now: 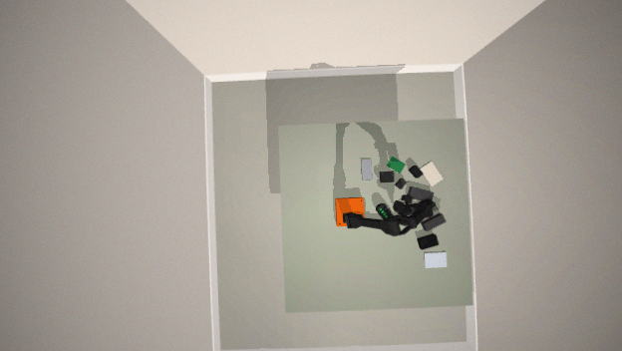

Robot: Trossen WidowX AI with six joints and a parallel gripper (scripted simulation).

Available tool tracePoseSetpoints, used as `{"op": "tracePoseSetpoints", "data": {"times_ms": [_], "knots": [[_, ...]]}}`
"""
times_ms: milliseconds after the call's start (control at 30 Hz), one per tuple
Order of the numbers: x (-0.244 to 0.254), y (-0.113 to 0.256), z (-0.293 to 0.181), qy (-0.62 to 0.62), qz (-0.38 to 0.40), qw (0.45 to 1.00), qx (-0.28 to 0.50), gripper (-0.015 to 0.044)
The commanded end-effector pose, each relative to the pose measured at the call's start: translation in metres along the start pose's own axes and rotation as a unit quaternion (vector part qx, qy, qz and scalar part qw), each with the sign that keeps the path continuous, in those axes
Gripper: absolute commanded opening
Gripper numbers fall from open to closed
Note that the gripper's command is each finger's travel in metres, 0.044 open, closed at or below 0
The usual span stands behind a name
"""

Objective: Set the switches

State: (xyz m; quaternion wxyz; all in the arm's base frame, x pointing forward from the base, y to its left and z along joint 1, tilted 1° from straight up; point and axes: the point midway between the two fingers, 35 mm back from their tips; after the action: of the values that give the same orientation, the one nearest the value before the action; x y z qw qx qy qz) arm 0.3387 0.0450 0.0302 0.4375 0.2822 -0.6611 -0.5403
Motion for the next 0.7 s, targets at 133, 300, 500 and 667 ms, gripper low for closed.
{"op": "tracePoseSetpoints", "data": {"times_ms": [133,300,500,667], "knots": [[-0.029,0.038,0.007,0.002,-0.004,1.000,0.002,0.0000],[-0.008,0.043,0.014,-0.029,-0.034,0.999,-0.005,0.0000],[0.038,0.045,0.040,-0.101,-0.108,0.989,-0.018,0.0000],[0.068,0.037,0.068,-0.156,-0.168,0.973,-0.023,0.0000]]}}
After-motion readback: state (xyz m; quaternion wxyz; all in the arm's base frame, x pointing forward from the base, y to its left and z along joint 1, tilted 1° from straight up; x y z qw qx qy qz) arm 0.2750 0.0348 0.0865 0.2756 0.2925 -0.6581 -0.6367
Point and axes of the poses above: the point midway between the two fingers, 35 mm back from their tips, its own y axis back along the fingers, its own x axis across the jaws, z = x × y, and after that the axes turned 4 degrees about -y, right-handed
